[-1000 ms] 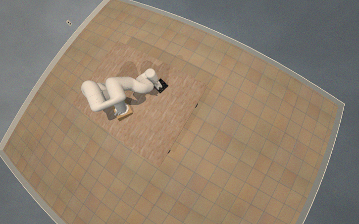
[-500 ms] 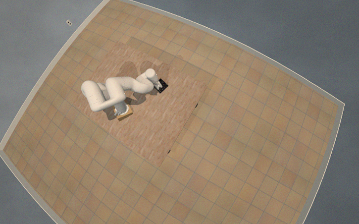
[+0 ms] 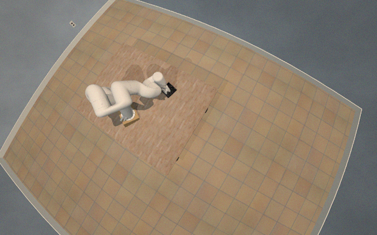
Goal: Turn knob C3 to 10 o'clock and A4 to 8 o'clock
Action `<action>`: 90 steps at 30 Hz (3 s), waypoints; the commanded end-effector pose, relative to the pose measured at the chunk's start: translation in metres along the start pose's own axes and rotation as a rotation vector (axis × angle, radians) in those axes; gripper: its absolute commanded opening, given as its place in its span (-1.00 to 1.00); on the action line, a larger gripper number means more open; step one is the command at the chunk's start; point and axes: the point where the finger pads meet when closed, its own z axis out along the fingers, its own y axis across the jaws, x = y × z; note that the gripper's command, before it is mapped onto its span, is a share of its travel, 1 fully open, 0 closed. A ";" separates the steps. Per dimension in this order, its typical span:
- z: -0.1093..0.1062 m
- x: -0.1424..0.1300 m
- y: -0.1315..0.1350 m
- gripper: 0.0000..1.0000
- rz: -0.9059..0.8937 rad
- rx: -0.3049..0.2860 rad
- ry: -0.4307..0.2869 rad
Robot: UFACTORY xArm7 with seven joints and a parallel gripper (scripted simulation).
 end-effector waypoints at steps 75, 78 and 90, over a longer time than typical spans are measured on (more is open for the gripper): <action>0.043 -0.001 -0.002 -0.61 0.000 0.000 -0.003; 0.043 -0.001 -0.002 -0.61 0.000 0.000 -0.003; 0.043 -0.001 -0.002 -0.61 0.000 0.000 -0.003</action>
